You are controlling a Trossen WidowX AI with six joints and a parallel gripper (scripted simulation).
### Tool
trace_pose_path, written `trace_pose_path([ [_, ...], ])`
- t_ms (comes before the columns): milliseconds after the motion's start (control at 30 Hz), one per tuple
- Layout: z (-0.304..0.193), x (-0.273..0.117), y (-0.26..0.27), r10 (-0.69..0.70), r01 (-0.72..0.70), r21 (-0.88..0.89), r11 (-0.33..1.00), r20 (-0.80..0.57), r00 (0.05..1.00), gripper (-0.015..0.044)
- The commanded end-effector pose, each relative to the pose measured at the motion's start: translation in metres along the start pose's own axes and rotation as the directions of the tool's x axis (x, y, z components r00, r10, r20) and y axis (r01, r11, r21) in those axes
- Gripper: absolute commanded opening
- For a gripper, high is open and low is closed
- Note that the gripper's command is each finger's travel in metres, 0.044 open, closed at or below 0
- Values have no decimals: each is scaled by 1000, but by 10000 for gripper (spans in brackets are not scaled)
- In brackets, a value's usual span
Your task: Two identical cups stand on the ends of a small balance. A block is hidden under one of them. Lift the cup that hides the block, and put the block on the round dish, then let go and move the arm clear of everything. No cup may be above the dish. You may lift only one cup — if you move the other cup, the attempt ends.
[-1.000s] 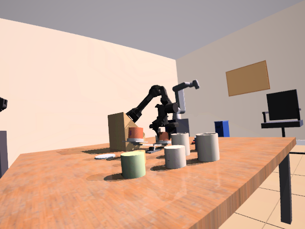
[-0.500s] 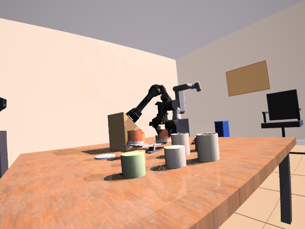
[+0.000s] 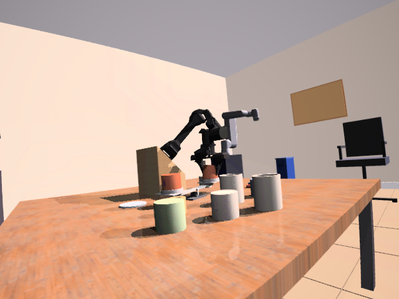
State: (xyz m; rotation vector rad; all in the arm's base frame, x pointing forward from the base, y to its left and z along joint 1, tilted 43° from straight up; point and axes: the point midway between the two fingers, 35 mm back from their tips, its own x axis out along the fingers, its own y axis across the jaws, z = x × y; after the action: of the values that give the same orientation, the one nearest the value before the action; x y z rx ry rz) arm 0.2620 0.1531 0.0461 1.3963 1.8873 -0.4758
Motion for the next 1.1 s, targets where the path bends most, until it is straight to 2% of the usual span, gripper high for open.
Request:
trace_pose_path([
  [0, 1, -8, 5, 13, -13, -12, 1000, 7, 1000, 0],
  [1067, 1, -48, 5, 12, -12, -12, 1000, 9, 1000, 0],
])
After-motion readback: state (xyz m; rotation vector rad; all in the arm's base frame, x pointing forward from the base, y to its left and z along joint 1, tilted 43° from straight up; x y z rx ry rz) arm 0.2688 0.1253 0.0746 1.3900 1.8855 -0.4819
